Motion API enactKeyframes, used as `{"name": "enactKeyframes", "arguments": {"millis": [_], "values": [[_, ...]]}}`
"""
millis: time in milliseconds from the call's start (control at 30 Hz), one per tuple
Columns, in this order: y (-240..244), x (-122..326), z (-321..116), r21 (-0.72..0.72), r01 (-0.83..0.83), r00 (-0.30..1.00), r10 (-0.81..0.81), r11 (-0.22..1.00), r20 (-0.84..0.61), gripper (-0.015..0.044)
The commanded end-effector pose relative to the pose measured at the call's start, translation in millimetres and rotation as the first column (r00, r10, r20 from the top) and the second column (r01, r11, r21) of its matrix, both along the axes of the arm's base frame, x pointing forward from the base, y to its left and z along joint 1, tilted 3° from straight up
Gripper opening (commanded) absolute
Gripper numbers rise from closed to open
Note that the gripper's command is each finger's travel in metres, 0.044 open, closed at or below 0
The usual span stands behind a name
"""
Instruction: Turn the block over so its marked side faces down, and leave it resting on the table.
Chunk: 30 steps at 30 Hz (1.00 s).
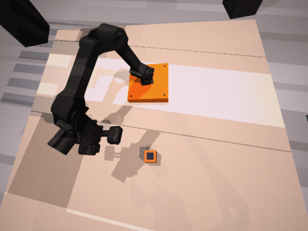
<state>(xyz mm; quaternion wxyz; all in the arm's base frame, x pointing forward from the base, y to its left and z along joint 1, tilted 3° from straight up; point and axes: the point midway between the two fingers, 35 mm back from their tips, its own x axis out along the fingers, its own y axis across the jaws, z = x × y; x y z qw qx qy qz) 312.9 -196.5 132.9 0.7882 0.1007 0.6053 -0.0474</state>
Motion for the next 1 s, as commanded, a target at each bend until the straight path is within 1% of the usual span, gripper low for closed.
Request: {"name": "enactKeyframes", "arguments": {"millis": [0,267,333,600,733,900,967], "values": [[44,28,-6,-0.001,-0.029,0.997,0.029,1.000,-0.073,0.0440],[143,69,-7,-0.086,-0.025,0.980,0.007,0.996,-0.201,0.0440],[159,74,-7,-0.106,-0.022,0.977,-0.001,0.994,-0.213,0.0440],[161,75,-9,-0.109,-0.022,0.977,-0.002,0.994,-0.215,0.0440],[159,76,-40,-0.109,-0.022,0.977,-0.002,0.994,-0.215,0.0440],[159,77,-44,-0.109,-0.022,0.977,-0.002,0.994,-0.215,0.0440],[158,78,-55,-0.109,-0.022,0.977,-0.002,0.994,-0.215,0.0440]]}}
